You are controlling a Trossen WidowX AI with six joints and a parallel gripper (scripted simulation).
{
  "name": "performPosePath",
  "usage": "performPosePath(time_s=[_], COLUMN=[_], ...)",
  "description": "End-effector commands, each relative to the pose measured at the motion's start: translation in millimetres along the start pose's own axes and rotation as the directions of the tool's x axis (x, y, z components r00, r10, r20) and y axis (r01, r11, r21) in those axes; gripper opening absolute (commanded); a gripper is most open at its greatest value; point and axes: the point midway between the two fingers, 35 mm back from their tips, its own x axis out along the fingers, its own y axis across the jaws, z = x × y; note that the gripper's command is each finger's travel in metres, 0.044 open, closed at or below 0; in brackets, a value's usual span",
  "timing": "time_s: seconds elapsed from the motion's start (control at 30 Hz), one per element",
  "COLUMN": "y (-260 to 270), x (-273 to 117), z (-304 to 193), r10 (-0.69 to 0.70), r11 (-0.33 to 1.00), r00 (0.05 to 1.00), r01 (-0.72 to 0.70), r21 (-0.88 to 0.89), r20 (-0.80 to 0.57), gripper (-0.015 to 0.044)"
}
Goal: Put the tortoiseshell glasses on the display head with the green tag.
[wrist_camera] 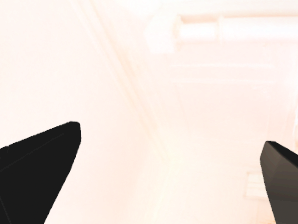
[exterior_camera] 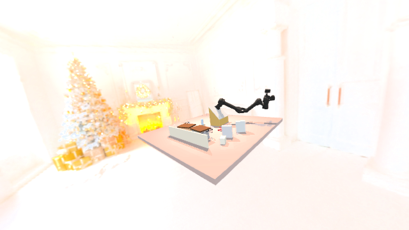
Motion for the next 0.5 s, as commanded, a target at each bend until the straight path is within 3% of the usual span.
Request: performPosePath(time_s=[0.0,0.23,0.37,0.47], y=[0.0,0.0,11.5,54.5], x=[0.0,0.0,-10.0,-7.0], z=[0.0,0.0,11.4,11.2], r10=[0.0,0.0,0.006,0.061], r11=[1.0,1.0,1.0,0.997], r00=[1.0,1.0,0.997,0.991], r01=[0.0,0.0,-0.006,-0.054], r21=[0.0,0.0,-0.01,-0.064], r20=[0.0,0.0,0.074,0.116], gripper=[0.0426,0.044,0.0335,0.0256])
